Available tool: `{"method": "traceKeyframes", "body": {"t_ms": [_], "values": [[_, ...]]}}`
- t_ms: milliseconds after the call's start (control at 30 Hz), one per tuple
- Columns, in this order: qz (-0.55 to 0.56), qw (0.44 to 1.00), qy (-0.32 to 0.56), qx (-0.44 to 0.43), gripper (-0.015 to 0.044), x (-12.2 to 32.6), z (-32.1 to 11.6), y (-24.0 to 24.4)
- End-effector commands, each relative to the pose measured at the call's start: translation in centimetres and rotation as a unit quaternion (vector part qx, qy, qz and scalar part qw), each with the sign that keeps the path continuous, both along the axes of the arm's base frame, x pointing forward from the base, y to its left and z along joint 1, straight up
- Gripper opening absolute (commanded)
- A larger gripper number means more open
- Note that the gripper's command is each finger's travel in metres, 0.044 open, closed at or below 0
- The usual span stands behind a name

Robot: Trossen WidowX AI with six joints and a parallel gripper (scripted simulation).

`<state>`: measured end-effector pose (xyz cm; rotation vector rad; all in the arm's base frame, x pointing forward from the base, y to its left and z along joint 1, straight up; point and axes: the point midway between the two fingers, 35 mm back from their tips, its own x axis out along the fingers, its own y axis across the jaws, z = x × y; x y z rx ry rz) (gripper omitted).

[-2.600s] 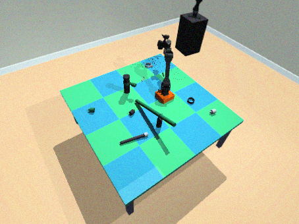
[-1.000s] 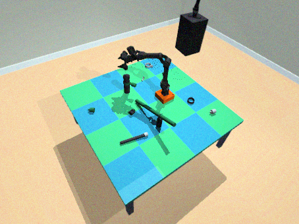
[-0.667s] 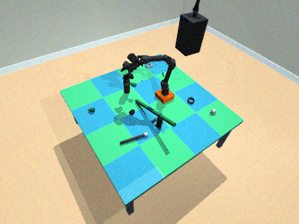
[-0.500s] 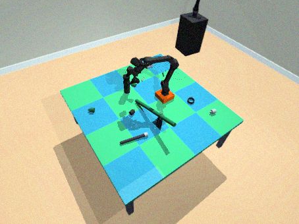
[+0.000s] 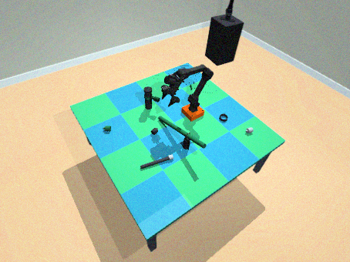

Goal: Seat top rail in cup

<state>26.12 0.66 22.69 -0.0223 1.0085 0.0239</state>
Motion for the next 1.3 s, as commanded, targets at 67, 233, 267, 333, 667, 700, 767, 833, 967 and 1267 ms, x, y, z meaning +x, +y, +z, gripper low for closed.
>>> {"method": "traceKeyframes", "body": {"t_ms": [67, 233, 267, 333, 667, 700, 767, 833, 967, 1267], "values": [[0.049, 0.998, 0.019, -0.029, 0.0440, -0.3, -0.4, -0.6], [0.197, 0.974, 0.047, -0.100, 0.0440, 0.0, -1.0, -3.3], [0.228, 0.966, 0.052, -0.113, 0.0440, 0.1, -1.1, -3.9], [0.290, 0.945, 0.057, -0.136, 0.0440, 0.1, -1.3, -5.0], [0.486, 0.853, 0.045, -0.183, 0.0440, -0.6, -2.1, -10.9], [0.494, 0.849, 0.041, -0.183, 0.0440, -0.7, -2.1, -11.4], [0.515, 0.835, 0.034, -0.189, 0.0440, -0.9, -2.2, -12.1], [0.536, 0.820, 0.026, -0.196, 0.0440, -1.1, -2.2, -12.8], [0.577, 0.789, 0.009, -0.212, 0.0440, -1.5, -2.3, -14.2], [0.656, 0.708, -0.038, -0.258, 0.0440, -2.6, -2.5, -17.1]]}}
